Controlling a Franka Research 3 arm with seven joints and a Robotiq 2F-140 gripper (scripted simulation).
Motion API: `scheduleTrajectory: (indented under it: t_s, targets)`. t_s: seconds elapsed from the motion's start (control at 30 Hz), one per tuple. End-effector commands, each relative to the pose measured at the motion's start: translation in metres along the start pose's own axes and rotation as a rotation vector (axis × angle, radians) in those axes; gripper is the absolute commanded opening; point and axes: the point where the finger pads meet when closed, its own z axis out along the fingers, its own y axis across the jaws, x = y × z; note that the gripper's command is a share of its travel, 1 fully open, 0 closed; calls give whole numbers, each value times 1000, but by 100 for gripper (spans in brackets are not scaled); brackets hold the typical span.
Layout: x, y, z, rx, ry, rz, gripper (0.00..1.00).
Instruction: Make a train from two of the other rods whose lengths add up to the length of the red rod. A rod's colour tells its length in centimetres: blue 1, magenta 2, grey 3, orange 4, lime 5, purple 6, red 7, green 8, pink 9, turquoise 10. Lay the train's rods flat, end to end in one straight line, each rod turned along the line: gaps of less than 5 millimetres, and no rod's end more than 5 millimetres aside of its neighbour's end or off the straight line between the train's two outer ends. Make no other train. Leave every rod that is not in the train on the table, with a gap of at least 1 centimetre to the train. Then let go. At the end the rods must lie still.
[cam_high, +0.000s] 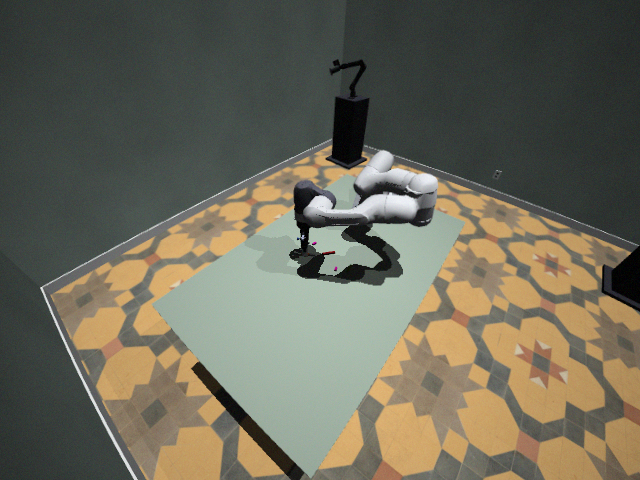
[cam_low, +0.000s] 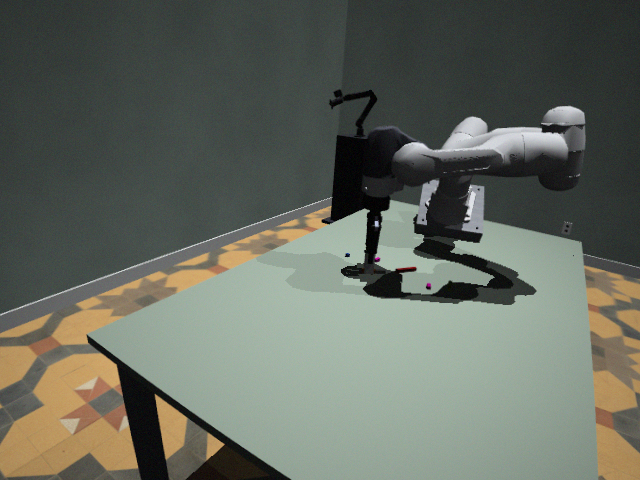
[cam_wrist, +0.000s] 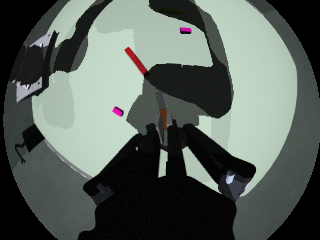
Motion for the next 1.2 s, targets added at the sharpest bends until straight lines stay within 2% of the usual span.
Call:
scheduleTrajectory:
  t_s: [0.0, 0.2, 0.7, 0.87, 1.03, 1.1, 1.17]
  targets:
    - [-2, 0, 0, 0, -6, -5, 10]
    - [-2, 0, 0, 0, -6, -5, 15]
    - [-2, 0, -3, 0, -6, -5, 15]
    - [-2, 0, -17, 0, -6, -5, 15]
    - [-2, 0, -41, 0, -6, -5, 15]
    - [-2, 0, -41, 0, -6, -5, 15]
    - [-2, 0, -52, 0, -6, -5, 15]
